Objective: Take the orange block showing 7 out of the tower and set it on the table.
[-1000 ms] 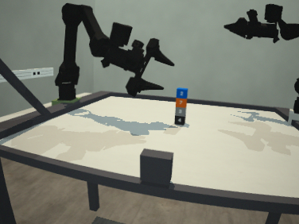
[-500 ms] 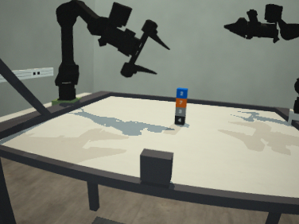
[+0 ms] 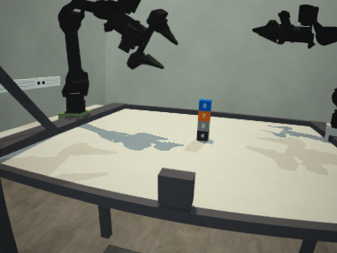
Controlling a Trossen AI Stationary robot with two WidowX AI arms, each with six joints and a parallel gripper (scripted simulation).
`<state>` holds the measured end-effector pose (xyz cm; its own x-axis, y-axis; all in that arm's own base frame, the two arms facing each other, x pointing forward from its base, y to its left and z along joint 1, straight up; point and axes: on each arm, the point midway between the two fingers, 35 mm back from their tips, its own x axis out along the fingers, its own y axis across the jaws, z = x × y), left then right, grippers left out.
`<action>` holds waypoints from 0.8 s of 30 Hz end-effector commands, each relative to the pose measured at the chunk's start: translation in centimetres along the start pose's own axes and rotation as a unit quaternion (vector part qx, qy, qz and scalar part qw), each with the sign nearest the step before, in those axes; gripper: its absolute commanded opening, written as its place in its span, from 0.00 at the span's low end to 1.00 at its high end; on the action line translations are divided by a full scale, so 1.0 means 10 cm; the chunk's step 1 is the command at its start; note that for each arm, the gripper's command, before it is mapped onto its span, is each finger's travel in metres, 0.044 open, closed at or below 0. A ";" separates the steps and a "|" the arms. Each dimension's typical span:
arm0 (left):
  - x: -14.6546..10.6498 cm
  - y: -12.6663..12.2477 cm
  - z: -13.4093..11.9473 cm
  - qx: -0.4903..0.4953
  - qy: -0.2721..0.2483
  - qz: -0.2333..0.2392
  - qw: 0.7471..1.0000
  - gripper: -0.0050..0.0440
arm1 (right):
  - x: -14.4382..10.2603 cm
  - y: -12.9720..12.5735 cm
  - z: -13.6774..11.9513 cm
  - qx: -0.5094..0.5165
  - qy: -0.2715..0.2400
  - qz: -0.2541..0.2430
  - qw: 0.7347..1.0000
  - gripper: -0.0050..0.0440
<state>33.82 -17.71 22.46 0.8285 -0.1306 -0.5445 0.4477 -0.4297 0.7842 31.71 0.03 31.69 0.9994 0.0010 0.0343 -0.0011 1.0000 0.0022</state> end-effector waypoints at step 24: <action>0.50 0.29 -0.11 -0.440 0.048 -0.101 0.891 0.92 | -0.01 0.00 0.06 -0.001 -0.008 0.000 1.000 0.92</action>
<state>38.47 -18.37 22.01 0.7353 -0.0472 -0.6761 0.6577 0.2907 0.6949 31.71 0.03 31.69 0.9994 0.0010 0.0343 -0.0011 1.0000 0.0022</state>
